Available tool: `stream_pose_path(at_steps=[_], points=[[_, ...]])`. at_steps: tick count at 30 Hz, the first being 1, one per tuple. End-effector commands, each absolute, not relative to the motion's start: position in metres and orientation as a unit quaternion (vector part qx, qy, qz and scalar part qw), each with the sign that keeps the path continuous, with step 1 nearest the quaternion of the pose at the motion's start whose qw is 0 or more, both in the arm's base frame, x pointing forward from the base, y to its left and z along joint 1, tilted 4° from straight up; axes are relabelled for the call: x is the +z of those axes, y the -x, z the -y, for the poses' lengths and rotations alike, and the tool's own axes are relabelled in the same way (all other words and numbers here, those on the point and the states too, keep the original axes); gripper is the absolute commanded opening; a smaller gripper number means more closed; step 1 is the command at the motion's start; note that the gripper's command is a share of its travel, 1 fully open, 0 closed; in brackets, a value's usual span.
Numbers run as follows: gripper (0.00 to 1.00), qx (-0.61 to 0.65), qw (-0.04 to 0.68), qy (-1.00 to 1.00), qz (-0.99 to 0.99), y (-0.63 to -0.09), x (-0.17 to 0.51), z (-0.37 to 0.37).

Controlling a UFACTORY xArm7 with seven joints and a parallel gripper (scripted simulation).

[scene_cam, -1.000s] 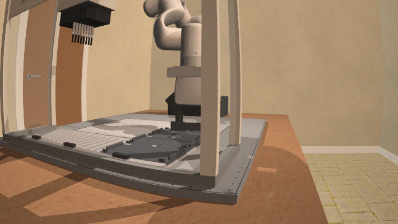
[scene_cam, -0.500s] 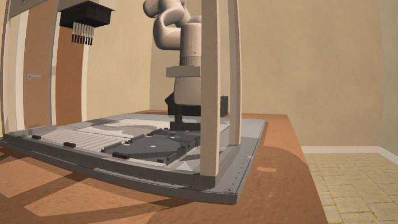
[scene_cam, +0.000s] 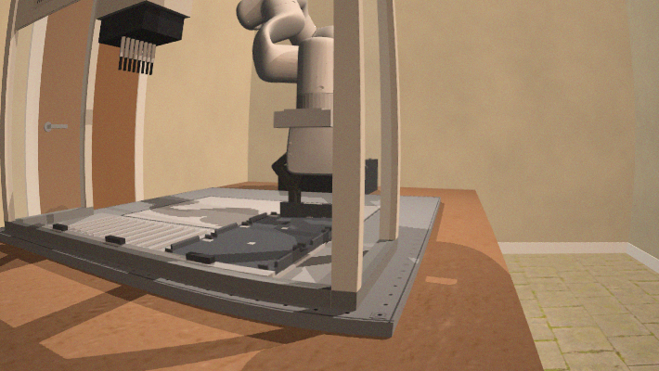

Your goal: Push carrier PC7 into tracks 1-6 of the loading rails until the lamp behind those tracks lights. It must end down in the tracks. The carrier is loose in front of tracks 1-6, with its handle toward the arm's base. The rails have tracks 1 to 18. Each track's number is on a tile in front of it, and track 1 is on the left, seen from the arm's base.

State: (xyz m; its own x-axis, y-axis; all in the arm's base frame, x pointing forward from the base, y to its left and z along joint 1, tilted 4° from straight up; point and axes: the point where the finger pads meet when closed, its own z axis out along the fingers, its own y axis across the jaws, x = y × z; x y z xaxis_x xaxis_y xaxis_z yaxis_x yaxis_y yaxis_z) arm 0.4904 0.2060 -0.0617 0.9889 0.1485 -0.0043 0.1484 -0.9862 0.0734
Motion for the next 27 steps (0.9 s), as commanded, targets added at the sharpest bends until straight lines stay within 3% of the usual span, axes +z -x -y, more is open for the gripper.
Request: stream_pose_path(at_steps=[1,27], points=[[0.82,0.003,0.036,-0.997,-0.074,-0.4934,-0.0597,-0.2071],[0.82,0.003,0.036,-0.997,-0.074,-0.4986,-0.0597,-0.2079]])
